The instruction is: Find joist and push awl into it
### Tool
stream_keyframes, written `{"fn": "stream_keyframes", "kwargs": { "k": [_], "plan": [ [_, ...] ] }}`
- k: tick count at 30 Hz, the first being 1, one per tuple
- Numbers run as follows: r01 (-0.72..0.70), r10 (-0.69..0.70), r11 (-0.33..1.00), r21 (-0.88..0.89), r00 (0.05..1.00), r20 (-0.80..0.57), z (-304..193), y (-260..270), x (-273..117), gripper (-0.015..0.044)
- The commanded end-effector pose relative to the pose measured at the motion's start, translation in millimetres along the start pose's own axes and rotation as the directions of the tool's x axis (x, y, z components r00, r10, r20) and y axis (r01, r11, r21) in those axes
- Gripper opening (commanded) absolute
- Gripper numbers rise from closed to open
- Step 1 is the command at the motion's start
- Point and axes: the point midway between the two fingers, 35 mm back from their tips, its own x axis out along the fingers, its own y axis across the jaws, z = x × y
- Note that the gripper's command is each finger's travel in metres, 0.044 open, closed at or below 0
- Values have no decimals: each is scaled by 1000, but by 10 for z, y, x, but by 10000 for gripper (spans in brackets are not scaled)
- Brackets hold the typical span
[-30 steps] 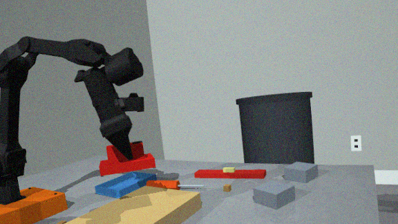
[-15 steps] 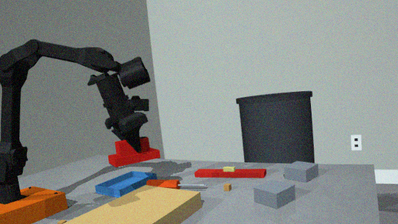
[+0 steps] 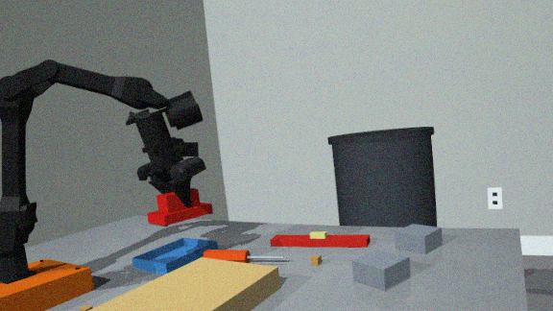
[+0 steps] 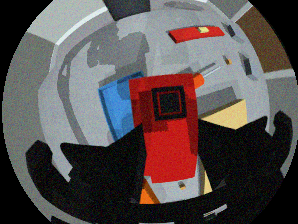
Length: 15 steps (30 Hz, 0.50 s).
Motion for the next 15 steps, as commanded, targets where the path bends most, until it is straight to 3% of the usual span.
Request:
{"fn": "stream_keyframes", "kwargs": {
  "k": [1, 8, 15],
  "plan": [
    [-23, 24, 998, -59, 1000, 6, 60, 244, 28, 0],
    [-60, 62, 984, -166, 998, 4, 123, 656, 80, 0],
    [-65, 66, 982, -180, 998, 3, 124, 708, 115, 0]
  ]
}}
